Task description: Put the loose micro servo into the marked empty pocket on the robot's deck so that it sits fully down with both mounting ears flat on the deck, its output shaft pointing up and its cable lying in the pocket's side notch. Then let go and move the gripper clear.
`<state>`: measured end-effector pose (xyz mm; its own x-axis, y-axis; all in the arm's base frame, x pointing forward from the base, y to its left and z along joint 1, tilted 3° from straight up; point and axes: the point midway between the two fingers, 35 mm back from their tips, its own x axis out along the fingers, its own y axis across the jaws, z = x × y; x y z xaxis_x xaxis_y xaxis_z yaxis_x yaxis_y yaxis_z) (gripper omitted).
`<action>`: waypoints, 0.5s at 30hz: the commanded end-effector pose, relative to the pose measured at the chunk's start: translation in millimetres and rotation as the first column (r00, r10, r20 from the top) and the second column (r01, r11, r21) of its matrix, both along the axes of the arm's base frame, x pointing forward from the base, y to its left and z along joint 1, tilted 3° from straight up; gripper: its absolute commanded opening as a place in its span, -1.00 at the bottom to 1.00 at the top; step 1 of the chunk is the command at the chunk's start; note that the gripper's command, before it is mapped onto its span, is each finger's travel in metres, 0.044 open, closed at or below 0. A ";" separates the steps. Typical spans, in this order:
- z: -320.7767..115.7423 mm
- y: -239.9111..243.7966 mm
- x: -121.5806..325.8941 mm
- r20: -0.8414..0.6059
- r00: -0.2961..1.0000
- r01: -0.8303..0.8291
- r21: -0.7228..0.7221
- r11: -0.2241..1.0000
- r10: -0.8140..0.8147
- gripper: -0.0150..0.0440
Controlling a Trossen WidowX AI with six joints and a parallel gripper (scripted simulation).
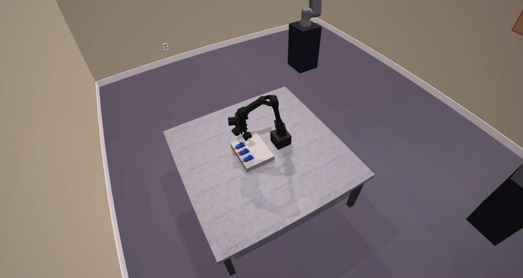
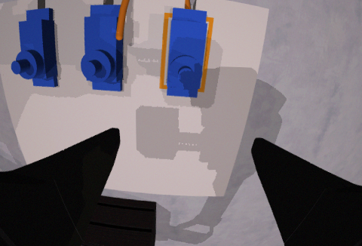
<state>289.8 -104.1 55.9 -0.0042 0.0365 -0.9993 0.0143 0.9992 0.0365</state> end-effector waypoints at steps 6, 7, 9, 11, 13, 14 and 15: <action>25.4 2.3 -51.8 -0.007 1.000 -0.001 -0.001 1.000 0.001 1.00; 25.4 2.3 -51.8 -0.007 1.000 -0.001 -0.001 1.000 0.001 1.00; 25.4 2.3 -51.8 -0.007 1.000 -0.001 -0.001 1.000 0.001 1.00; 31.5 2.1 -50.9 -0.007 1.000 0.000 -0.001 1.000 0.000 1.00; 44.2 1.8 -49.6 -0.006 1.000 0.001 -0.001 1.000 -0.001 1.00; 53.6 1.7 -49.0 -0.005 1.000 0.002 0.000 1.000 -0.002 1.00; 61.9 1.8 -48.8 -0.004 1.000 0.003 0.000 1.000 -0.003 1.00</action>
<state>239.5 -101.1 92.5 -0.0262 0.0456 -0.9986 0.0210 0.9988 0.0451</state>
